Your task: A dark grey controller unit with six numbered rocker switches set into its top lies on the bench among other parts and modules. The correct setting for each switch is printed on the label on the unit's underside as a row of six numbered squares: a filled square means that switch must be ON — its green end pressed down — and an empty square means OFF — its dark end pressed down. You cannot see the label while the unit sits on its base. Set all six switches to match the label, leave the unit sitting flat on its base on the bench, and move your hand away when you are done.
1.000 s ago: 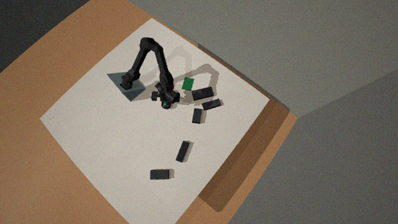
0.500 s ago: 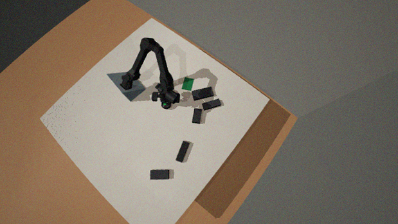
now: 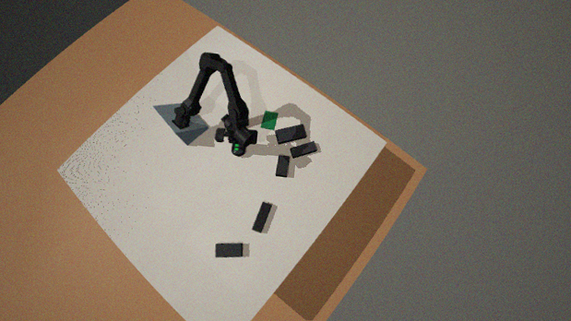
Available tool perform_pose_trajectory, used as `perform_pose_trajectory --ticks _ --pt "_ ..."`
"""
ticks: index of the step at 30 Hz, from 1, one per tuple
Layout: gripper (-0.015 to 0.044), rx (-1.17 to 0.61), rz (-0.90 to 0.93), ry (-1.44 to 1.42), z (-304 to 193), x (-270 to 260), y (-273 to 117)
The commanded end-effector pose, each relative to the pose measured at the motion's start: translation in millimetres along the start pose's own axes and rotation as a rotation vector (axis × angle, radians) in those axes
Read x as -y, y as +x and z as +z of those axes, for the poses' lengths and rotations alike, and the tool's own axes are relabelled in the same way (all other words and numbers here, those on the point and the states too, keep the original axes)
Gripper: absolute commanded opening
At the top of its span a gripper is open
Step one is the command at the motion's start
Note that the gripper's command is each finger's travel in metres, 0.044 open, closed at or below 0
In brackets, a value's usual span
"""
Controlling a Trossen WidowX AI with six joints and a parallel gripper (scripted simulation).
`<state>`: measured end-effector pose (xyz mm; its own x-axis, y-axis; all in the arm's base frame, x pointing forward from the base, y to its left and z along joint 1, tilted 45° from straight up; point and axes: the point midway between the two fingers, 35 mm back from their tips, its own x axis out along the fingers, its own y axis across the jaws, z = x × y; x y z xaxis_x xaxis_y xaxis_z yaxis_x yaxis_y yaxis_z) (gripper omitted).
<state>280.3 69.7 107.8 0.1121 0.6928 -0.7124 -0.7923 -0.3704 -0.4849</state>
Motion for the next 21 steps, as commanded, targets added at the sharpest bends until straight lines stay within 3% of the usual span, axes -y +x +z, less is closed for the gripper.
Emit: perform_pose_trajectory --ticks 1,21 --pt "0.0000 0.007 0.003 0.002 -5 -8 -3" --pt "0.0000 0.008 0.005 0.001 -18 -22 17"
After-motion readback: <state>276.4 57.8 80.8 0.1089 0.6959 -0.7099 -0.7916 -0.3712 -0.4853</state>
